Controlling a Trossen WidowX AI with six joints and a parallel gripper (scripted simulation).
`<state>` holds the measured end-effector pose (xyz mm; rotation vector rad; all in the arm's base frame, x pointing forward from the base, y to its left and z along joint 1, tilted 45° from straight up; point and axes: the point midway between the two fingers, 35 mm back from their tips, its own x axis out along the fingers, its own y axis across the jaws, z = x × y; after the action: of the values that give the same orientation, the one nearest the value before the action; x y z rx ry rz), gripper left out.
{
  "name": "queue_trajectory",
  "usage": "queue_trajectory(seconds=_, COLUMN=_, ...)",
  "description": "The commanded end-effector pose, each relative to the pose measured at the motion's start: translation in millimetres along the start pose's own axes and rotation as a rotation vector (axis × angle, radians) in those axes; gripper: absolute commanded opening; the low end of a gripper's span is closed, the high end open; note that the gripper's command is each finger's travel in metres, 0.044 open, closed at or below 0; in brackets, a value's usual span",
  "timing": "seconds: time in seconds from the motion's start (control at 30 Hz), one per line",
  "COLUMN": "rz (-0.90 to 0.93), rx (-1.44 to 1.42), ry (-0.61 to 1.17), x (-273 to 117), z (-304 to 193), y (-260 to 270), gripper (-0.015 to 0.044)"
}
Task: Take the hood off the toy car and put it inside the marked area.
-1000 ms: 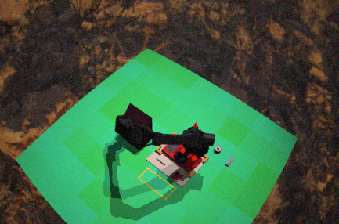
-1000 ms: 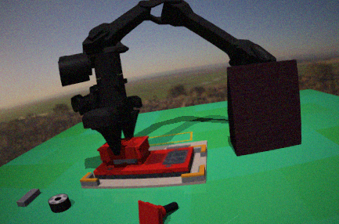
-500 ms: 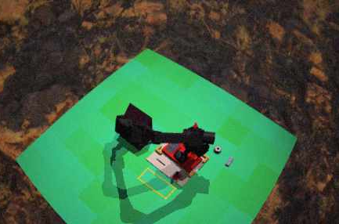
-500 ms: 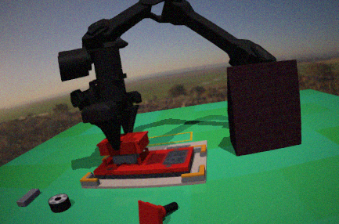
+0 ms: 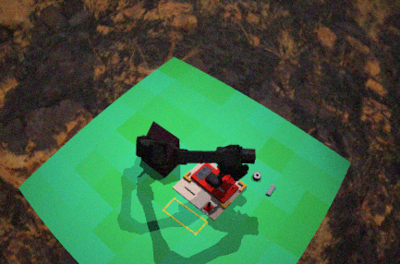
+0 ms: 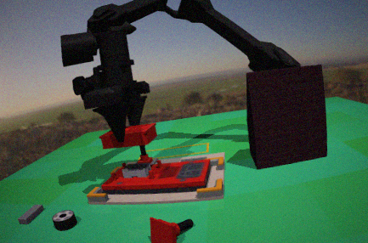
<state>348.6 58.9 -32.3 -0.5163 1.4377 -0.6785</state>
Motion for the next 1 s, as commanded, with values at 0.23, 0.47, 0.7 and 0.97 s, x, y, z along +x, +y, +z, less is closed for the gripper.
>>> queue_trajectory(seconds=0.23, rz=0.007, rx=0.002, ry=0.004, x=-3, z=7, y=-56, gripper=0.0000)
queue_trajectory(seconds=0.47, rz=0.009, rx=0.003, ry=0.004, x=-5, z=6, y=-93, gripper=0.0000)
queue_trajectory(seconds=0.7, rz=0.008, rx=0.004, ry=0.003, x=-7, z=2, y=-128, gripper=0.0000)
queue_trajectory(seconds=0.97, rz=0.003, rx=0.007, ry=0.004, x=-7, z=-7, y=-168, gripper=0.0000)
